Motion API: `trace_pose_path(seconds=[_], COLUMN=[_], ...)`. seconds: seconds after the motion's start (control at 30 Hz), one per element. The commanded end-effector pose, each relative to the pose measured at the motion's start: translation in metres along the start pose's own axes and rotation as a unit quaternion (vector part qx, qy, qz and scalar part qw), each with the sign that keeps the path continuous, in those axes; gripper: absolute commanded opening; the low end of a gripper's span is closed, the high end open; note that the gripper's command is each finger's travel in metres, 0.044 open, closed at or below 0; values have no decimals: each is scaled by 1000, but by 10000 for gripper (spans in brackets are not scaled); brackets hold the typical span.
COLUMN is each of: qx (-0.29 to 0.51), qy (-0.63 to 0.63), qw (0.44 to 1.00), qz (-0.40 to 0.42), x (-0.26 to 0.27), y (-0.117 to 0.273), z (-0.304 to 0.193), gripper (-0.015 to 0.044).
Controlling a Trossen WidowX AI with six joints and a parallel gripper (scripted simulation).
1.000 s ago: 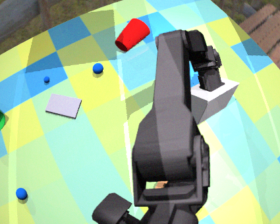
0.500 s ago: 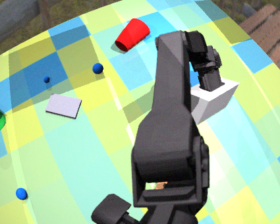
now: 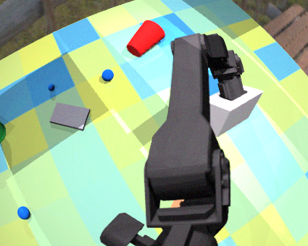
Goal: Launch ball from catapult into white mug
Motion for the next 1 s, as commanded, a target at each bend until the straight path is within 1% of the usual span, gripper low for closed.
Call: trace_pose_path(seconds=[0.0,0.4,0.67,0.97], qx=[-2,3,59,122], qy=[2,12,135,273], qw=[1000,1000,989,954], qz=[-2,-2,-3,-8], x=[0,3,40,74], y=[0,0,-1,-2], z=[1,-2,-41,-89], gripper=[0,0,0,0])
Point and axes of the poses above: the point midway between the two fingers, 35 mm back from their tips, its own y axis back along the fingers, its own x axis across the jaws, z = x × y, the point moved 9 cm from there along y, back along the fingers, and after that the axes turned 1 degree about -y, right-handed, at the moved point
